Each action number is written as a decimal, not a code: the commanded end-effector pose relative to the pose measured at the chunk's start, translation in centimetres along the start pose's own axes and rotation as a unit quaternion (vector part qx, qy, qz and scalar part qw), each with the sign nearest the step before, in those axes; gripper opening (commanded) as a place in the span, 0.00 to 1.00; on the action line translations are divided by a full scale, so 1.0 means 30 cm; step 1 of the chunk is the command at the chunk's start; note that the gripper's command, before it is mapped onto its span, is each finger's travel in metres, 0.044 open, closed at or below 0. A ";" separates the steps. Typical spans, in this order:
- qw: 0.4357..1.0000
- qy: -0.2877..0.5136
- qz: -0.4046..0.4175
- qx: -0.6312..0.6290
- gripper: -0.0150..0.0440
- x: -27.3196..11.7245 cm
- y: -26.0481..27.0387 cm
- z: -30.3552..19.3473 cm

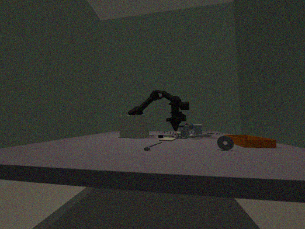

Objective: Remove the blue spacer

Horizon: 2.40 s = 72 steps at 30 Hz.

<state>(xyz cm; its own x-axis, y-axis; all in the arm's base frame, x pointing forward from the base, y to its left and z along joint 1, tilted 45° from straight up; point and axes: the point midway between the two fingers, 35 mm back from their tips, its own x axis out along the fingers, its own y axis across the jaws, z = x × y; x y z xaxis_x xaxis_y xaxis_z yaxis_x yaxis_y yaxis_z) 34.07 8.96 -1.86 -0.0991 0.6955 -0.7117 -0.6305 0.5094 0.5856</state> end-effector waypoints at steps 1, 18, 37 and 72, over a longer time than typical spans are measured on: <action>1.000 0.002 -0.002 0.001 0.25 0.000 -0.002 -0.009; 1.000 0.002 -0.002 0.001 0.25 0.000 -0.002 -0.015; 1.000 0.002 -0.002 0.001 0.25 0.000 -0.002 -0.023; 1.000 0.002 -0.002 0.001 0.25 0.000 -0.002 -0.037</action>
<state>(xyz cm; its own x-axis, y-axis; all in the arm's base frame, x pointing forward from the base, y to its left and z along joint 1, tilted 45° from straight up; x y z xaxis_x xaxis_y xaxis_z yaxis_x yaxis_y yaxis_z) 33.40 8.51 -2.21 -0.0992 0.6953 -0.7119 -0.6305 0.5096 0.5855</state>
